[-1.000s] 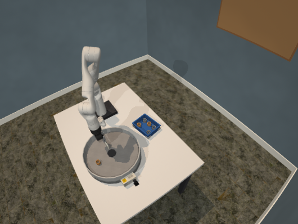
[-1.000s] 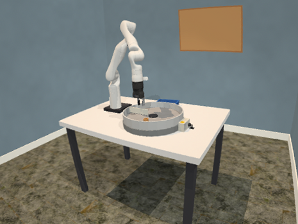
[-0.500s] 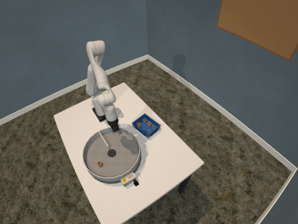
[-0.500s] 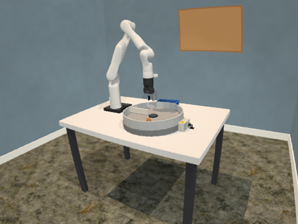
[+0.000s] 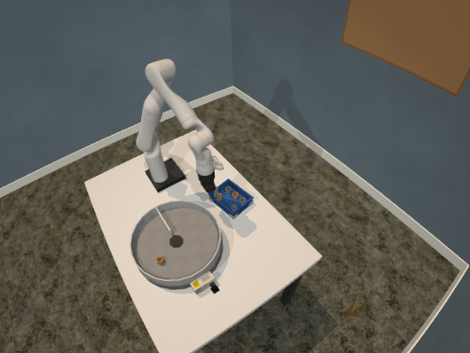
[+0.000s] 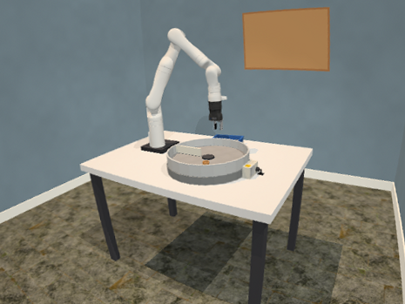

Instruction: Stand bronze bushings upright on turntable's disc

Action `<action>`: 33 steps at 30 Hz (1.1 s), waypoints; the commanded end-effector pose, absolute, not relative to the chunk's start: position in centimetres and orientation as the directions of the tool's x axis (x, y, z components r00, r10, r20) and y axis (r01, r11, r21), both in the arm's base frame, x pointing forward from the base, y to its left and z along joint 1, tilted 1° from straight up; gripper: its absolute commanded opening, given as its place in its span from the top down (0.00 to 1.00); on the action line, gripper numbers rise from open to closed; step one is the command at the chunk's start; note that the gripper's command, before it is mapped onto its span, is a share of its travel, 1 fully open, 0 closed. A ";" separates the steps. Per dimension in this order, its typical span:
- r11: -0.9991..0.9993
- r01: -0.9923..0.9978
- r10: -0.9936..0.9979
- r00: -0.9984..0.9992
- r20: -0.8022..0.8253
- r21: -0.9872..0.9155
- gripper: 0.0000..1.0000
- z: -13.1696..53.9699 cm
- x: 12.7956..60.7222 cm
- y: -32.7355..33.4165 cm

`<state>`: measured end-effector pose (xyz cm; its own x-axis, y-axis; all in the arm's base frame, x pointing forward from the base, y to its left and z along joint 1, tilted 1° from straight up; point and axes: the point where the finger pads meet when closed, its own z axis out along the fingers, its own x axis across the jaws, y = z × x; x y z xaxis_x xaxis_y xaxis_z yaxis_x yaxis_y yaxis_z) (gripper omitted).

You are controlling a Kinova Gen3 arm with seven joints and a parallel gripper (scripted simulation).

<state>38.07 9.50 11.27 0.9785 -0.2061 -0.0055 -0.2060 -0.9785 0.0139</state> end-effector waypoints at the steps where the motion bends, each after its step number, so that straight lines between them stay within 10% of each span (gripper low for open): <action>1: -0.987 -0.157 -0.157 0.988 -0.005 0.020 0.24 11.0 38.4 12.9; 33: -0.987 -0.158 -0.158 0.987 -0.004 0.021 0.24 10.9 40.1 21.7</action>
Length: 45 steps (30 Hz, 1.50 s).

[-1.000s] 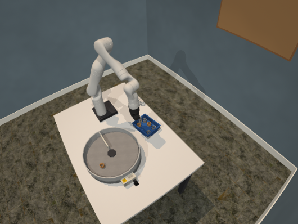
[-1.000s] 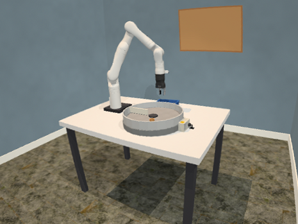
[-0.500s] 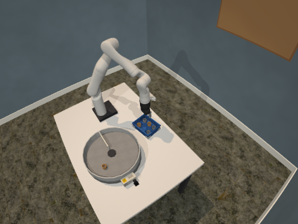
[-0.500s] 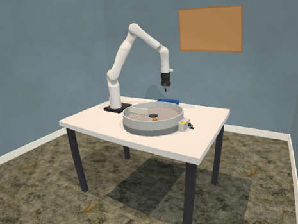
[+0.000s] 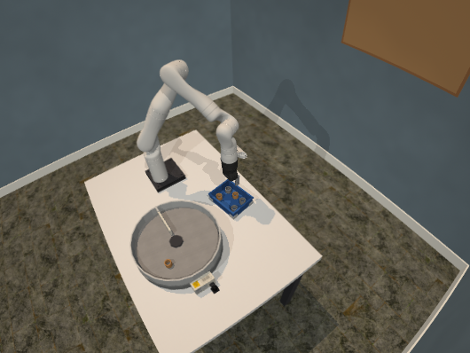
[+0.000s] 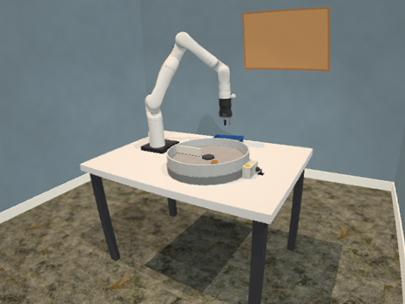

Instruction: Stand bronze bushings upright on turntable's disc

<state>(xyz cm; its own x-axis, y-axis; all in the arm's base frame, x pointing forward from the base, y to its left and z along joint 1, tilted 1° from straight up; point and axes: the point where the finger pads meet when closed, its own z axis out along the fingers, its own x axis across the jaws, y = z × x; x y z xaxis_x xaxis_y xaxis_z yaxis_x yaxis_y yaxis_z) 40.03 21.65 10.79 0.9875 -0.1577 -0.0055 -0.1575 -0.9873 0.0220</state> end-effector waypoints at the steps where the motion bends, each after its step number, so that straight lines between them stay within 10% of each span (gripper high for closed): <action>1: -0.987 -0.158 -0.158 0.987 -0.004 0.021 0.24 10.9 40.1 21.7; 45: -0.987 -0.158 -0.158 0.987 -0.004 0.021 0.24 4.6 40.1 21.6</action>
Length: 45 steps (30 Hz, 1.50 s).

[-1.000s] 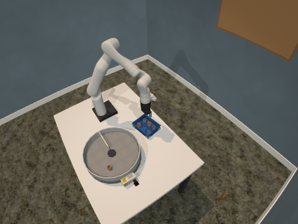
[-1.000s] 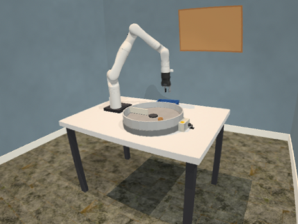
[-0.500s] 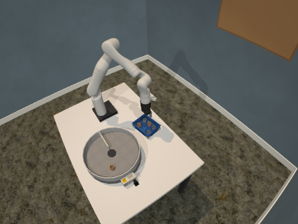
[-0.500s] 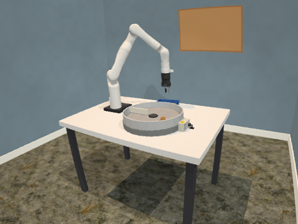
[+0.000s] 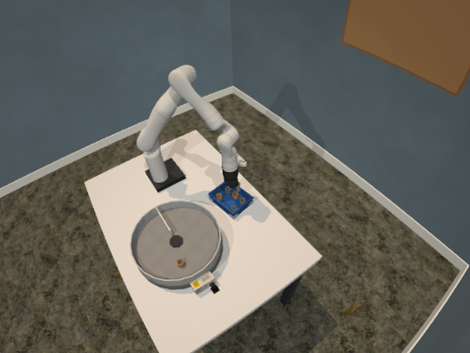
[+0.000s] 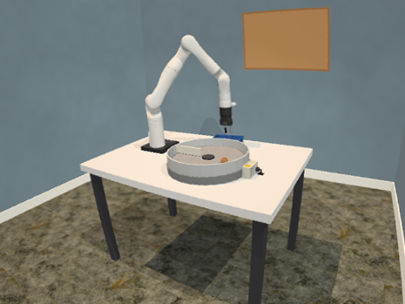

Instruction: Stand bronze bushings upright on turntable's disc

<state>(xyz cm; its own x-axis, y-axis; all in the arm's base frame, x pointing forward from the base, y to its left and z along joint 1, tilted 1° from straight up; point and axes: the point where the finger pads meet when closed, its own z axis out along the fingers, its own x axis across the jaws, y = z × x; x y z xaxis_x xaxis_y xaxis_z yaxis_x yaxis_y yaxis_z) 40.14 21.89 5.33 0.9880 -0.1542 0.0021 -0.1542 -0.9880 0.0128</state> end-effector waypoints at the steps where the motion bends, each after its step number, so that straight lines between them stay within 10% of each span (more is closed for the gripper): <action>1: -0.987 -0.158 -0.158 0.987 -0.004 0.021 0.24 4.3 40.1 21.6; 45: -0.987 -0.158 -0.158 0.987 -0.004 0.021 0.24 3.6 40.1 21.6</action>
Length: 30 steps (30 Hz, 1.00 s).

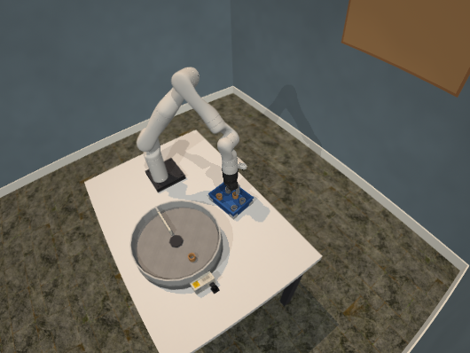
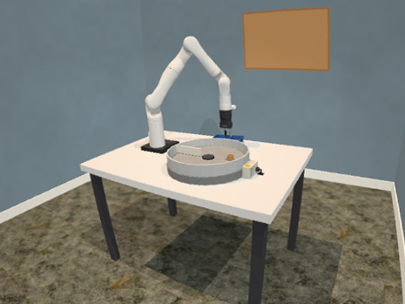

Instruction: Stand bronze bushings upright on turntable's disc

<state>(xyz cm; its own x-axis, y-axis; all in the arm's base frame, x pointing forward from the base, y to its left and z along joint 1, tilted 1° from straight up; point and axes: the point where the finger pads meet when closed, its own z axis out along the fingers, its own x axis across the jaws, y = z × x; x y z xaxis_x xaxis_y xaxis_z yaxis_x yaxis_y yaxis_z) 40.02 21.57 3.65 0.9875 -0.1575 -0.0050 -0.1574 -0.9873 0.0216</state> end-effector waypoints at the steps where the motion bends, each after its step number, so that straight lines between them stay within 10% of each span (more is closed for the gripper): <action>1: -0.987 -0.158 -0.158 0.987 -0.004 0.021 0.24 3.5 40.1 21.6; 30: -0.987 -0.158 -0.158 0.987 -0.004 0.021 0.24 1.8 40.1 21.5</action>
